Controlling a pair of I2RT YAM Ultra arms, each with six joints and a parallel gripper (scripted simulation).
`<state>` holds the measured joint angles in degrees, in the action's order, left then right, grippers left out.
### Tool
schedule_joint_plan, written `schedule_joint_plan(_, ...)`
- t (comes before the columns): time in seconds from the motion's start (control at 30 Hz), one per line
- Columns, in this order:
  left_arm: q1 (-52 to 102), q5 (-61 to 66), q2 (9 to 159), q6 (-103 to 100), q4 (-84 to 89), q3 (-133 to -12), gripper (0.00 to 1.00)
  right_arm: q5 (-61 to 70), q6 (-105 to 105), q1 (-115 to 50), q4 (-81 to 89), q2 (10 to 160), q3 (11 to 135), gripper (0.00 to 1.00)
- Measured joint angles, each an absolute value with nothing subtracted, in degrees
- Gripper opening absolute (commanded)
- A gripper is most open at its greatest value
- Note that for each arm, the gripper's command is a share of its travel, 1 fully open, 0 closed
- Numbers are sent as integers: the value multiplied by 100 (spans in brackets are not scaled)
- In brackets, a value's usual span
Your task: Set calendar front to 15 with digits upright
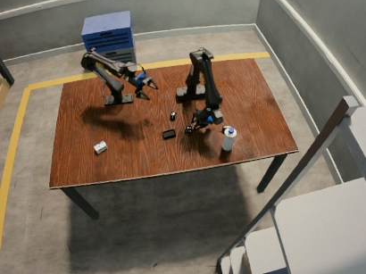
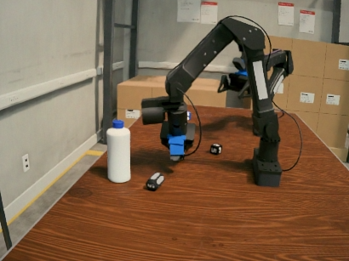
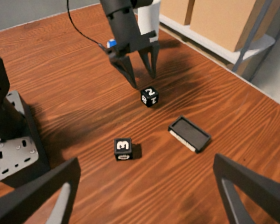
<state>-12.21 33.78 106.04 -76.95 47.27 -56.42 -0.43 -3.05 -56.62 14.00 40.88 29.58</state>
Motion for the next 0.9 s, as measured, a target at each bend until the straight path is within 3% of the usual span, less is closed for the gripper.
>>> schedule_joint_plan(0.9,-854,3422,10919,-8171,3815,-5275,55,-43,-305,-5662,1391,4088,2958,100)
